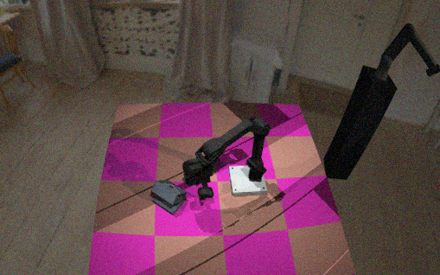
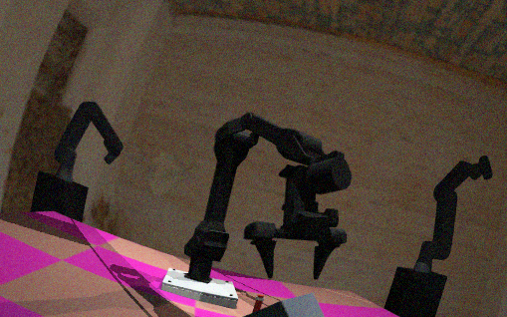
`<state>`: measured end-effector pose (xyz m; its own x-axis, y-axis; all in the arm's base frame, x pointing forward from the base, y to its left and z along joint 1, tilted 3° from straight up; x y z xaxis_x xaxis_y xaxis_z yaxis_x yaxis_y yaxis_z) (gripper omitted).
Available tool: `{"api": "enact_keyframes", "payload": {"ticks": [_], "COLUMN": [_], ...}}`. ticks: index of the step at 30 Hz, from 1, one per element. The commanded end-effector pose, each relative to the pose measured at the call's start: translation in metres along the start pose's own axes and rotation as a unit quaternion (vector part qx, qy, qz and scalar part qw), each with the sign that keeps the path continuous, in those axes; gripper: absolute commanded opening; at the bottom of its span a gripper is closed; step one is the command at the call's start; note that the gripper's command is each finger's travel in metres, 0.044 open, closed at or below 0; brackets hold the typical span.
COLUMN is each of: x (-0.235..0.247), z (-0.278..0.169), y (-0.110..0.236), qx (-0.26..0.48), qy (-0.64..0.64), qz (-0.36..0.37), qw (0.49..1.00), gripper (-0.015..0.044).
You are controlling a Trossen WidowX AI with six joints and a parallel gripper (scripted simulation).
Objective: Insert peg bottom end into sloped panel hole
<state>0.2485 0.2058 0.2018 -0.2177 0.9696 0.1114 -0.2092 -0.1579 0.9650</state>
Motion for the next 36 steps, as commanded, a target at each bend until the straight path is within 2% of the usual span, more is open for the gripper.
{"api": "enact_keyframes", "payload": {"ticks": [1,8,16,36], "x": [-0.016,-0.035,-0.035,-0.039], "z": [-0.01,-0.021,-0.021,-0.025], "y": [-0.01,-0.02,-0.023,-0.055], "qx": [0.037,0.085,0.085,0.085], "qy": [-0.055,-0.136,-0.136,-0.136], "qz": [-0.036,-0.087,-0.087,-0.087], "qw": [0.997,0.983,0.983,0.983], "gripper": [0.044,0.044,0.044,0.044]}}
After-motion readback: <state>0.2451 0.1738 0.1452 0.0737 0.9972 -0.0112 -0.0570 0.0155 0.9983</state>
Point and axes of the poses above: the point midway between the two fingers, 35 mm back from their tips, its own y axis back along the fingers, its own x axis across the jaws, z = x × y, the point moved 6 cm from there along y, back along the fingers, and after that the axes turned 8 degrees about -y, right-handed, at the moved point
